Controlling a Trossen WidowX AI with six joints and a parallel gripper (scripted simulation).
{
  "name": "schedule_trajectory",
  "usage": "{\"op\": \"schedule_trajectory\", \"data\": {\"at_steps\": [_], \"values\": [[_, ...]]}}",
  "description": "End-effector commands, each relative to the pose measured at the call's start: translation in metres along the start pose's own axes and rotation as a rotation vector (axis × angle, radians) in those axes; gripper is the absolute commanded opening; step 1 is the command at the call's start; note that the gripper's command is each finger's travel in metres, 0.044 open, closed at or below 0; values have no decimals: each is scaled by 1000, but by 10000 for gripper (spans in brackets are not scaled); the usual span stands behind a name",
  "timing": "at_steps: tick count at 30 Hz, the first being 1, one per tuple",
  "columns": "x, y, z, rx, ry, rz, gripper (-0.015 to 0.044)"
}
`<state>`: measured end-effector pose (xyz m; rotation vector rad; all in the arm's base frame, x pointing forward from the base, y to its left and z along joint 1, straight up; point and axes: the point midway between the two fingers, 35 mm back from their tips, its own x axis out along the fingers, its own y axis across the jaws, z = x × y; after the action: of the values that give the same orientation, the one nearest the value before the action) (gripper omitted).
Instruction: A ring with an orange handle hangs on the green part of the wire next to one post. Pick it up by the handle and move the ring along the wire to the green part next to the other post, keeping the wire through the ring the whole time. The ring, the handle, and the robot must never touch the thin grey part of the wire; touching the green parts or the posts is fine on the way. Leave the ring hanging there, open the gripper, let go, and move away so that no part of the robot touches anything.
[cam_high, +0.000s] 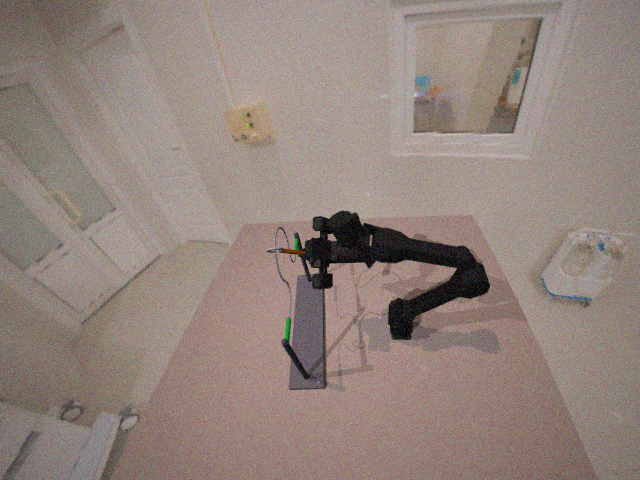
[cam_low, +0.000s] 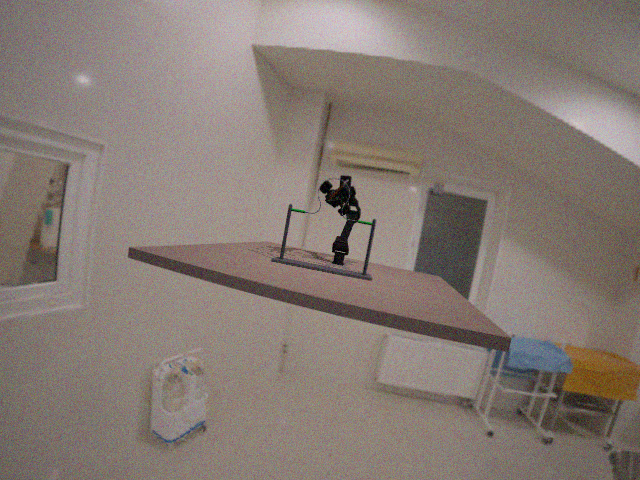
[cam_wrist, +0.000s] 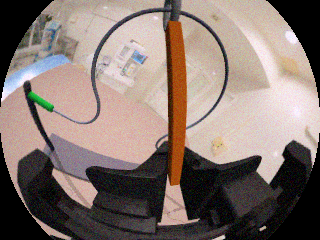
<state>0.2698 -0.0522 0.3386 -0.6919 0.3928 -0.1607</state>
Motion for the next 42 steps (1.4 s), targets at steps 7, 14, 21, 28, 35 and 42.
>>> {"op": "schedule_trajectory", "data": {"at_steps": [7, 14, 21, 28, 35, 42], "values": [[0, -4, 0, -117, -16, -68, -150], [0, -7, 1, -201, -27, -116, -150], [0, -10, 1, -284, -38, -163, -150], [0, -13, 2, -368, -49, -211, -150], [0, -16, 3, -452, -60, -259, -150], [-1, -19, 5, -535, -70, -307, -150]]}}
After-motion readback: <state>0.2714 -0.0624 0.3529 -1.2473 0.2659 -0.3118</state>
